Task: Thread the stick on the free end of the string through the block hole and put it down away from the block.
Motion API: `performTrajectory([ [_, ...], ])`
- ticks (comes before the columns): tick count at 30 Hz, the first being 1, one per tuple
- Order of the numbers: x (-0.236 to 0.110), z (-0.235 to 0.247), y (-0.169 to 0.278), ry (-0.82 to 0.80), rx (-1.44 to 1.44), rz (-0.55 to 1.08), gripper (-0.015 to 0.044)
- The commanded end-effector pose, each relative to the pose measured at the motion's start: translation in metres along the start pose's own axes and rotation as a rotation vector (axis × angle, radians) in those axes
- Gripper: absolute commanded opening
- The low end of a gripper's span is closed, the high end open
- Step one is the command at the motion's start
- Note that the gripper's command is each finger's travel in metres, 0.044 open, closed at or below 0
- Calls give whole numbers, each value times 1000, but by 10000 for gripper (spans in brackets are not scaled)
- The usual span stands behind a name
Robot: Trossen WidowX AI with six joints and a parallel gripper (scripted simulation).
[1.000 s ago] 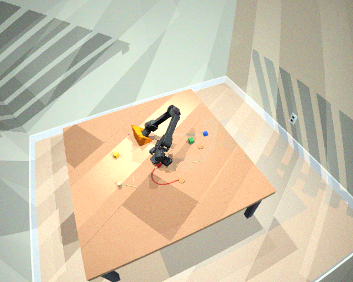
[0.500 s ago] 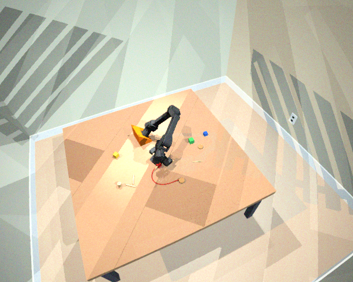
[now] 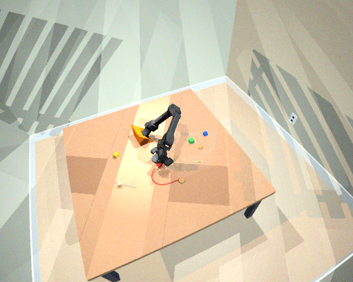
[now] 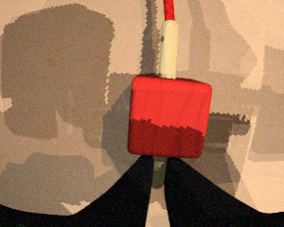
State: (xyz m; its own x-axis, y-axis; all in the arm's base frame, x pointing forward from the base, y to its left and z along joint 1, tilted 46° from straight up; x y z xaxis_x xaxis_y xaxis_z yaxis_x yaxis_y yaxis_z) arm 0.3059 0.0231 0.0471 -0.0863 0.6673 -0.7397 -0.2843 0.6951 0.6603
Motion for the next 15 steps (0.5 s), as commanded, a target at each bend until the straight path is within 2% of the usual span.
performTrajectory([
  [1, 2, -1, 1, 0, 15, -16, 0],
  [15, 2, 2, 4, -20, 13, -23, 0],
])
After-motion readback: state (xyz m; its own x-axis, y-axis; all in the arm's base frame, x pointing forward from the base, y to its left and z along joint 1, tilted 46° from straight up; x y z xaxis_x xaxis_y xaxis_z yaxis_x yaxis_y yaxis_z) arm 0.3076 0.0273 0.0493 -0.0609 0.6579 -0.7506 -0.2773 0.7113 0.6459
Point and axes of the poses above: the point midway between the two fingers, 35 mm back from their tips, its own x axis out along the fingers, its own z axis across the jaws, y = z × x, the point moved 6 cm from there along -x, back along the fingers, and after that the axes turned 7 degrees about x, right-handed, at the moved point
